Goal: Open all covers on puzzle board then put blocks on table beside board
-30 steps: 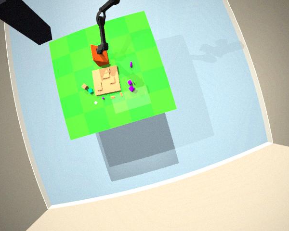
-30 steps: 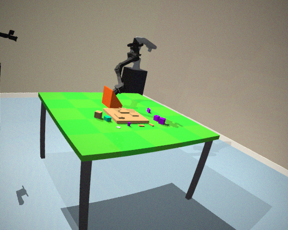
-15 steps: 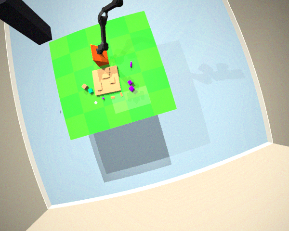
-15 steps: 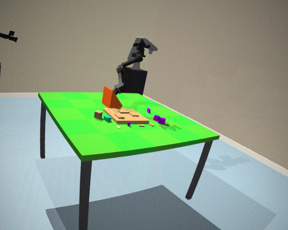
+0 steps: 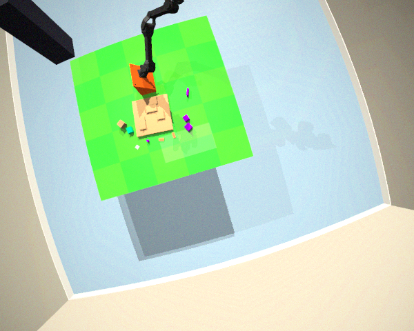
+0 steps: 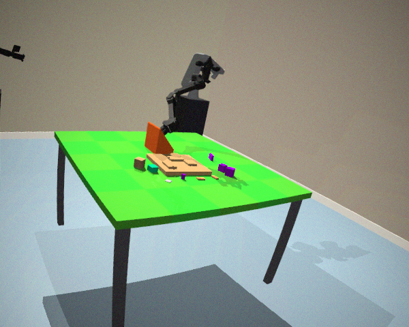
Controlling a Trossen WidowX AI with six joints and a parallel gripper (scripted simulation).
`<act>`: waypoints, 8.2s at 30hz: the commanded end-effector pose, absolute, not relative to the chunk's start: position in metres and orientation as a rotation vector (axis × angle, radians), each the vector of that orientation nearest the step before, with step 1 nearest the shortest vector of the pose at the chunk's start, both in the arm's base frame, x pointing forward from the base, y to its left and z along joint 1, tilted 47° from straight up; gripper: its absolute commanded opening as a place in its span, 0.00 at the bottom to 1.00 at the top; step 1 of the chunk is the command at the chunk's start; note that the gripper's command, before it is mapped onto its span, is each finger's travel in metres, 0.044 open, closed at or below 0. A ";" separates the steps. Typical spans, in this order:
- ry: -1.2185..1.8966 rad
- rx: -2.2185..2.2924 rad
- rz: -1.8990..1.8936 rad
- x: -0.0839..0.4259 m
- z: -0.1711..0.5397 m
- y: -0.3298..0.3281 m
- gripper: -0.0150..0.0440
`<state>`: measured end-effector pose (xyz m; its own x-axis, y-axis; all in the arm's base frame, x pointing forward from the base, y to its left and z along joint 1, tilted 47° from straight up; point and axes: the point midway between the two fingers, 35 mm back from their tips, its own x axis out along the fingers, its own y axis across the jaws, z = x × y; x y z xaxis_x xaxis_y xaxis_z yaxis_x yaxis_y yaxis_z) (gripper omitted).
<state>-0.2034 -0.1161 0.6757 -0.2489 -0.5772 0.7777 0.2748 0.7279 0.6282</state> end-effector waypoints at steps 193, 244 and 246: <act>0.839 0.001 0.362 0.391 0.172 -0.022 0.25; 1.439 0.726 0.547 0.291 0.058 0.010 0.25; 1.439 0.726 0.547 0.291 0.058 0.010 0.25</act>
